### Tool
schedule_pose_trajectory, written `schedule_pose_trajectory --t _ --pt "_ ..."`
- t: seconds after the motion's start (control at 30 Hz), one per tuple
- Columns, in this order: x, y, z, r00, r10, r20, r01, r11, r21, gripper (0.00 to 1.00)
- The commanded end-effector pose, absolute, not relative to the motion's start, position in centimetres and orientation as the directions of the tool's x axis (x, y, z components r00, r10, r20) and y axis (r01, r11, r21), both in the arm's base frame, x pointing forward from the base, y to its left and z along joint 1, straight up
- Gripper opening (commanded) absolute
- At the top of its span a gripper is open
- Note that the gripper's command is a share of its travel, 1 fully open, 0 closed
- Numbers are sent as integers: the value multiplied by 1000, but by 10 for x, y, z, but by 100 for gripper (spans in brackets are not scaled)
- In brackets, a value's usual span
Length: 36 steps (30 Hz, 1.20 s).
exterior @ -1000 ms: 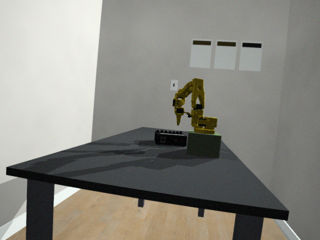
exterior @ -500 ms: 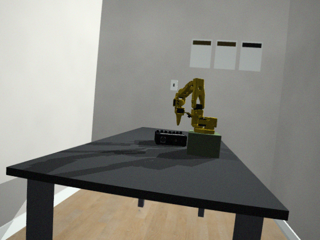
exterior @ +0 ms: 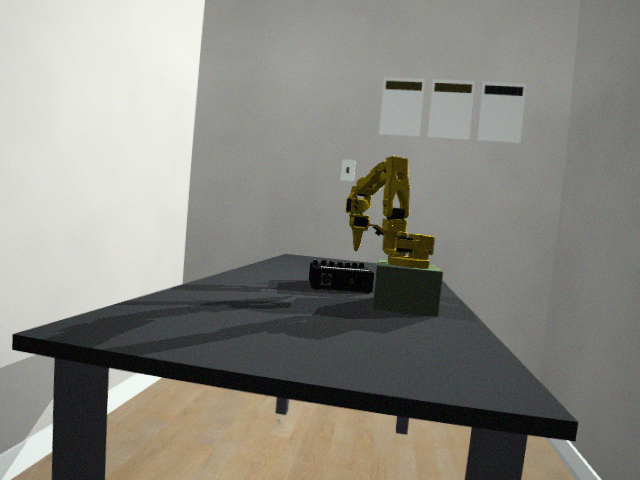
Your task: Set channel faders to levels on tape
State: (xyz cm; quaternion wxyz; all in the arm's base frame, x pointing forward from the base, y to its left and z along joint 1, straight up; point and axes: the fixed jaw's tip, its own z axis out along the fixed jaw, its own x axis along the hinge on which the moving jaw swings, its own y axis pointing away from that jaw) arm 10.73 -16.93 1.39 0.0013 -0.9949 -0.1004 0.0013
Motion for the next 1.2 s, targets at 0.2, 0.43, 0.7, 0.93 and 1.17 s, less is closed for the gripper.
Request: schedule_pose_trajectory --t 0.2,0.43,0.7,0.93,1.17 --pt "117 -161 16 964 267 2 267 -964 5 0" --pt "132 -148 16 932 363 2 363 -932 4 0" --pt "160 -117 18 835 551 2 551 -835 4 0" --pt "177 -88 19 729 685 1 685 -729 4 0" --pt "192 -37 21 518 855 1 855 -518 3 0"
